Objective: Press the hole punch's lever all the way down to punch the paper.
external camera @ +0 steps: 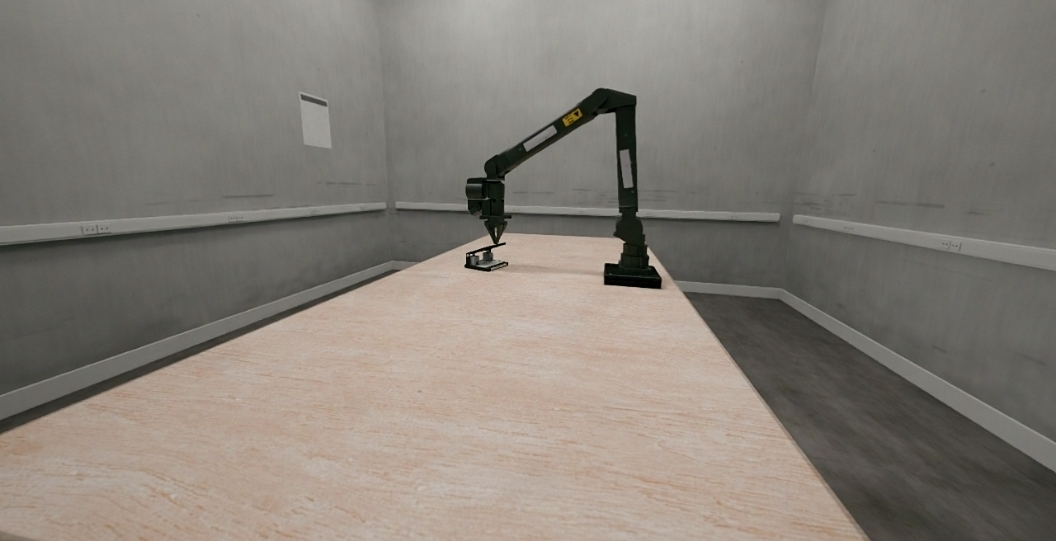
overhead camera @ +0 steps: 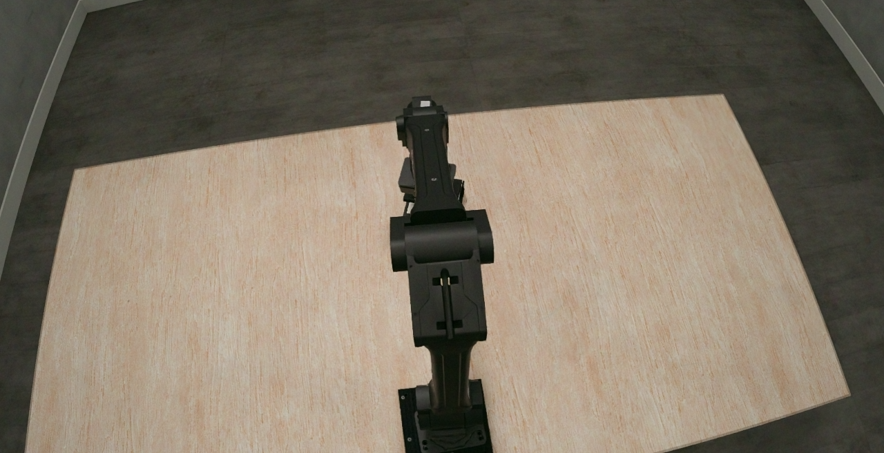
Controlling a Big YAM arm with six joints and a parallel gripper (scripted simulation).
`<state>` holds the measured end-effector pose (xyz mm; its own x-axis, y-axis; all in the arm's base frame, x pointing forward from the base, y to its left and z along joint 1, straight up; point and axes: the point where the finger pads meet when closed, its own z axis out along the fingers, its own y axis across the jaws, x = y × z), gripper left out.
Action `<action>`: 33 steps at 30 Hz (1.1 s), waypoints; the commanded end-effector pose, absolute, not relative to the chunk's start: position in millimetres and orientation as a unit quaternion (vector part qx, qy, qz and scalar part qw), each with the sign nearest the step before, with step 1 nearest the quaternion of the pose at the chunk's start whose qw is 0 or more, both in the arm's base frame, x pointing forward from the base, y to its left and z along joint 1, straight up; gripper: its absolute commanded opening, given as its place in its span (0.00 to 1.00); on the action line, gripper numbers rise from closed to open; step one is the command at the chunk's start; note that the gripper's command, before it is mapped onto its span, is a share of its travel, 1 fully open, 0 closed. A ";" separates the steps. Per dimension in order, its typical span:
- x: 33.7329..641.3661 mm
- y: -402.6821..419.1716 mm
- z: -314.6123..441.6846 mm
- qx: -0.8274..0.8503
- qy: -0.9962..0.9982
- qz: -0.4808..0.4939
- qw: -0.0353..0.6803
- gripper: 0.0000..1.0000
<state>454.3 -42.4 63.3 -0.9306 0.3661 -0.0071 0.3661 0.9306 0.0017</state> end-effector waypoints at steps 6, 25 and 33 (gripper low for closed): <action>472.1 -42.5 107.6 0.183 0.983 0.005 0.031 0.00; 471.3 -42.9 155.1 0.183 0.982 0.005 0.036 0.00; 471.5 -43.0 153.7 0.183 0.983 0.005 0.029 0.00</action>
<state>453.6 -42.2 129.4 -0.9305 0.3661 -0.0124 0.3660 0.9306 0.0043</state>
